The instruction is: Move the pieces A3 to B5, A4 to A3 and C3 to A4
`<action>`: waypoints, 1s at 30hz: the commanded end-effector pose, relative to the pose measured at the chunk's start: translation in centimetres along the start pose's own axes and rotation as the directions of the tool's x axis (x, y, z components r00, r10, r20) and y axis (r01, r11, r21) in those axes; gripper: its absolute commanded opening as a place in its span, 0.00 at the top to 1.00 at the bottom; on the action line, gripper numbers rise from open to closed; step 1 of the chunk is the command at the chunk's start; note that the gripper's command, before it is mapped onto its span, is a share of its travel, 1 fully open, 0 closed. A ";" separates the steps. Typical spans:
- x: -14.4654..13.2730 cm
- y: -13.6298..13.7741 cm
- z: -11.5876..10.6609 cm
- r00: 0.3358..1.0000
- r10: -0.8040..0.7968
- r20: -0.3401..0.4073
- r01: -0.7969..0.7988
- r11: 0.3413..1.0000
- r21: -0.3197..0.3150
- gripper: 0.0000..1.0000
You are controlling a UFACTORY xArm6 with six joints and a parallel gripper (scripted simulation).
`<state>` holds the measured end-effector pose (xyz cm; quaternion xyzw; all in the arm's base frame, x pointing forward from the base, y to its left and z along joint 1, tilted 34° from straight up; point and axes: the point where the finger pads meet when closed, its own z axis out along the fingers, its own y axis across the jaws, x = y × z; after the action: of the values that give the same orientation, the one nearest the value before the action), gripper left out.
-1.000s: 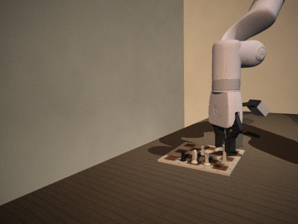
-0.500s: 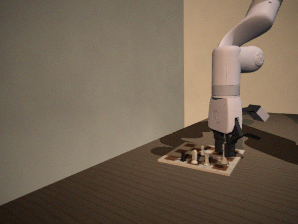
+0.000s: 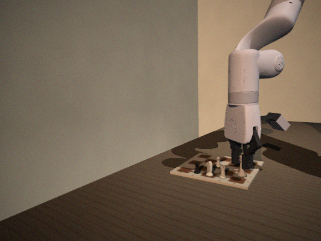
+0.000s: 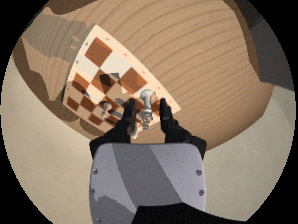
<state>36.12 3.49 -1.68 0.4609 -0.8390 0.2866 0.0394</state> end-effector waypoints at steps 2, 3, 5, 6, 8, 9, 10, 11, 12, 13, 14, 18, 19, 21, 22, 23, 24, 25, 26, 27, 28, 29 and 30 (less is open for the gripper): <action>-0.1 -0.1 -0.1 1.000 0.001 0.002 -0.001 1.000 0.001 0.58; -0.1 -0.1 -0.1 1.000 0.001 0.002 -0.001 1.000 0.001 0.58; -0.1 -0.1 -0.1 1.000 0.001 0.002 -0.001 1.000 0.001 0.58; -0.1 -0.1 -0.1 1.000 0.001 0.002 -0.001 1.000 0.001 0.58; -0.1 -0.1 -0.1 1.000 0.001 0.002 -0.001 1.000 0.001 0.58; -0.1 -0.1 -0.1 1.000 0.001 0.002 -0.001 1.000 0.001 0.58; -0.1 -0.1 -0.1 1.000 0.001 0.002 -0.001 1.000 0.001 0.58; -0.1 -0.1 -0.1 1.000 0.001 0.002 -0.001 1.000 0.001 0.58; -0.1 -0.1 -0.1 1.000 0.001 0.002 -0.001 1.000 0.001 0.58; -0.1 -0.1 -0.1 1.000 0.001 0.002 -0.001 1.000 0.001 0.58; -0.1 -0.1 -0.1 1.000 0.001 0.002 -0.001 1.000 0.001 0.58; -0.1 -0.1 -0.1 1.000 0.001 0.002 -0.001 1.000 0.001 1.00; -0.1 -0.1 -0.1 1.000 0.001 0.002 -0.001 1.000 0.001 1.00; -0.1 -0.1 -0.1 1.000 0.001 0.002 -0.001 1.000 0.001 1.00; -0.1 -0.1 -0.1 1.000 0.001 0.002 -0.001 1.000 0.001 1.00; -0.1 -0.1 -0.1 1.000 0.001 0.002 -0.001 1.000 0.001 1.00; -0.1 -0.1 -0.1 1.000 0.001 0.002 -0.001 1.000 0.001 1.00; -0.1 -0.1 -0.1 1.000 0.001 0.002 -0.001 1.000 0.001 1.00; -0.1 -0.1 -0.1 1.000 0.001 0.002 -0.001 1.000 0.001 1.00; -0.1 -0.1 -0.1 1.000 0.001 0.002 -0.001 1.000 0.001 1.00; -0.1 -0.1 -0.1 1.000 0.001 0.002 -0.001 1.000 0.001 1.00; -0.1 -0.1 -0.1 1.000 0.001 0.002 -0.001 1.000 0.001 1.00; -0.1 -0.1 -0.1 1.000 0.001 0.002 -0.001 1.000 0.001 1.00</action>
<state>36.12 3.49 -1.68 0.4609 -0.8390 0.2865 0.0394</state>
